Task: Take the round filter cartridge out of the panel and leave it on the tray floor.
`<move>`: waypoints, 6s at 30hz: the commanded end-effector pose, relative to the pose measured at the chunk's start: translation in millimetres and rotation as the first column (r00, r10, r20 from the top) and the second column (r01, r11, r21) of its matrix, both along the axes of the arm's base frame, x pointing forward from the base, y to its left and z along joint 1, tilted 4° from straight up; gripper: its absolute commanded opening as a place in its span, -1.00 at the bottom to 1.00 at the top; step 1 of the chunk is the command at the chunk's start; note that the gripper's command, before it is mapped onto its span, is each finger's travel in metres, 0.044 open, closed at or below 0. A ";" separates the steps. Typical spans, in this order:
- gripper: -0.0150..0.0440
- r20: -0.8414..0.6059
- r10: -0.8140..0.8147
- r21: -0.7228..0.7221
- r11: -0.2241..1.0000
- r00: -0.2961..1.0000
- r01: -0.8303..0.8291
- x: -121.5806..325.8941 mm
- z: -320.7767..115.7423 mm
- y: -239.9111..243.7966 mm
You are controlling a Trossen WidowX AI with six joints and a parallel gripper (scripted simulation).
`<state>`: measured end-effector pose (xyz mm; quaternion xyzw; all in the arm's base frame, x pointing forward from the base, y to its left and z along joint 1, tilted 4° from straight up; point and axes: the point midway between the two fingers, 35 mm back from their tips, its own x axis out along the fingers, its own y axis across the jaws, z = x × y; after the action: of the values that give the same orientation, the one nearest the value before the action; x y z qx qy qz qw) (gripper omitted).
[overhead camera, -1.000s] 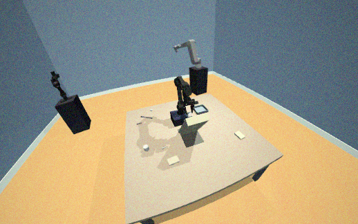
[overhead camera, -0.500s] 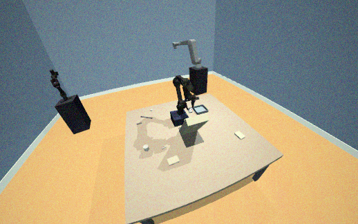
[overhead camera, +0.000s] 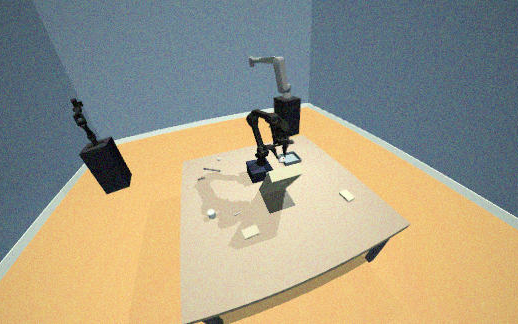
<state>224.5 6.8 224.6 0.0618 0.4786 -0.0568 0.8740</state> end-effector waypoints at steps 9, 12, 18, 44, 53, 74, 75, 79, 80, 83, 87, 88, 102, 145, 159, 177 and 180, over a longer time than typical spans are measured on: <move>-0.49 0.021 -0.004 0.000 1.000 1.000 0.004 5.4 -0.3 30.5; -0.49 0.010 0.038 -0.002 0.999 0.999 -0.037 3.3 -1.0 30.5; -0.49 0.013 0.186 -0.011 0.983 0.982 -0.186 0.2 -0.6 57.3; -0.49 0.027 0.741 -0.057 0.671 0.671 -0.739 -49.0 1.7 165.2; -0.49 0.033 0.872 -0.076 0.490 0.489 -0.868 -78.4 2.6 196.0; -0.49 0.024 0.975 -0.091 0.223 0.222 -0.970 -131.8 -46.3 246.3; -0.49 0.024 0.978 -0.092 0.207 0.206 -0.974 -135.7 -50.0 248.7; -0.49 0.020 0.990 -0.095 0.141 0.140 -0.985 -152.2 -65.1 256.9; -0.49 0.020 0.992 -0.096 0.125 0.123 -0.988 -156.4 -68.9 258.6; -0.49 0.017 0.997 -0.098 0.075 0.073 -0.992 -169.5 -80.3 263.1; -0.49 0.014 1.000 -0.102 0.008 0.007 -0.995 -187.5 -95.4 267.0; -0.49 0.013 1.000 -0.102 -0.009 -0.010 -0.995 -192.0 -99.2 267.7; -0.49 0.002 0.976 -0.112 -0.215 -0.217 -0.970 -248.5 -145.4 264.0; 1.00 -0.010 0.977 -0.113 -0.212 -0.213 -0.971 -246.4 -184.3 268.6; 1.00 -0.006 0.976 -0.111 -0.217 -0.217 -0.970 -248.1 -161.7 266.5; 1.00 -0.006 0.976 -0.111 -0.217 -0.217 -0.970 -248.1 -161.7 266.5; 1.00 -0.006 0.976 -0.111 -0.217 -0.217 -0.970 -248.1 -161.7 266.5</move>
<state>-23.5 273.0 62.8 -0.3645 0.3092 0.6297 0.6124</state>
